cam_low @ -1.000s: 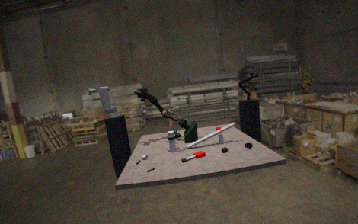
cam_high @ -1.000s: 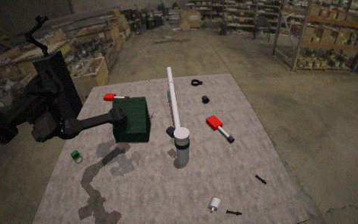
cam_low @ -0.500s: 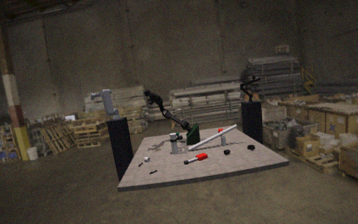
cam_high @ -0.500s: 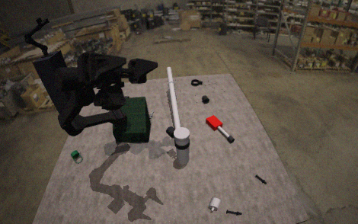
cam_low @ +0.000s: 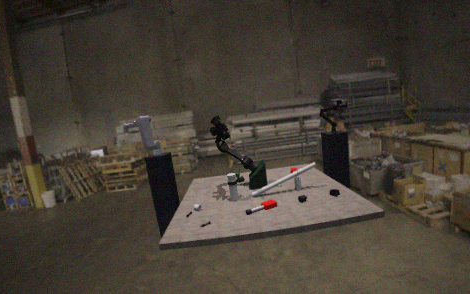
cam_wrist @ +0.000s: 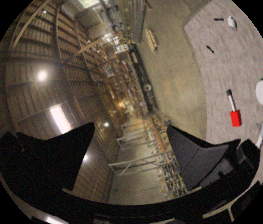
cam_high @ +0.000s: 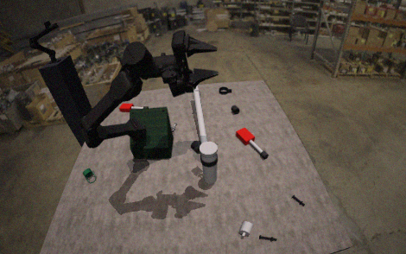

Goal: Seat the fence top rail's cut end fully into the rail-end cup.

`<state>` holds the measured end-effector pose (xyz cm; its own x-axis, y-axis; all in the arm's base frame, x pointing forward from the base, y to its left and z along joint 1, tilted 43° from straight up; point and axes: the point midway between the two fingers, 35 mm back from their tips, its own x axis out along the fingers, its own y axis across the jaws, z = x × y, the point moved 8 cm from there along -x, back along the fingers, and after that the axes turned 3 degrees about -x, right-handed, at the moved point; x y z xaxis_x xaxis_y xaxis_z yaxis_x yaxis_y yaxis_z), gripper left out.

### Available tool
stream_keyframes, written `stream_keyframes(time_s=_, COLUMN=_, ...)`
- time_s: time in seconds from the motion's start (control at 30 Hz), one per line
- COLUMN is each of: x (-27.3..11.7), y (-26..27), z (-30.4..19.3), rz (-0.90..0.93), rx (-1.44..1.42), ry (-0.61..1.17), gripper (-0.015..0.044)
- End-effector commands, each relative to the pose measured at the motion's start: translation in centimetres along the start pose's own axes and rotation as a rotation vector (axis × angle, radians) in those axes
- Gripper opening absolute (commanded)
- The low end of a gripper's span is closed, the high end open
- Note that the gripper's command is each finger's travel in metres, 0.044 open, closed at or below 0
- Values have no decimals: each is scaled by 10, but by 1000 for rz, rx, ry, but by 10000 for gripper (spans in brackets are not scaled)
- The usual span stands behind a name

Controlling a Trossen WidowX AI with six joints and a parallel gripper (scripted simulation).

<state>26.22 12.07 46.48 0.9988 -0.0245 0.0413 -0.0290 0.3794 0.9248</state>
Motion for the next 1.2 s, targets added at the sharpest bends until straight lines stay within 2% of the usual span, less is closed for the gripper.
stream_keyframes(time_s=0.0, x=20, y=-41, z=-41, rz=-163, rx=-231, ry=78, gripper=440)
stream_keyframes(time_s=0.37, x=27, y=-164, z=-132, rz=-552, rx=-964, ry=398, gripper=440)
stream_keyframes(time_s=0.73, x=-19, y=-288, z=-176, rz=-851, rx=-1805, ry=897, gripper=440)
stream_keyframes(time_s=1.07, x=-23, y=-293, z=-176, rz=-861, rx=-1863, ry=942, gripper=440)
stream_keyframes(time_s=1.17, x=-19, y=-290, z=-164, rz=-829, rx=-1938, ry=1024, gripper=440)
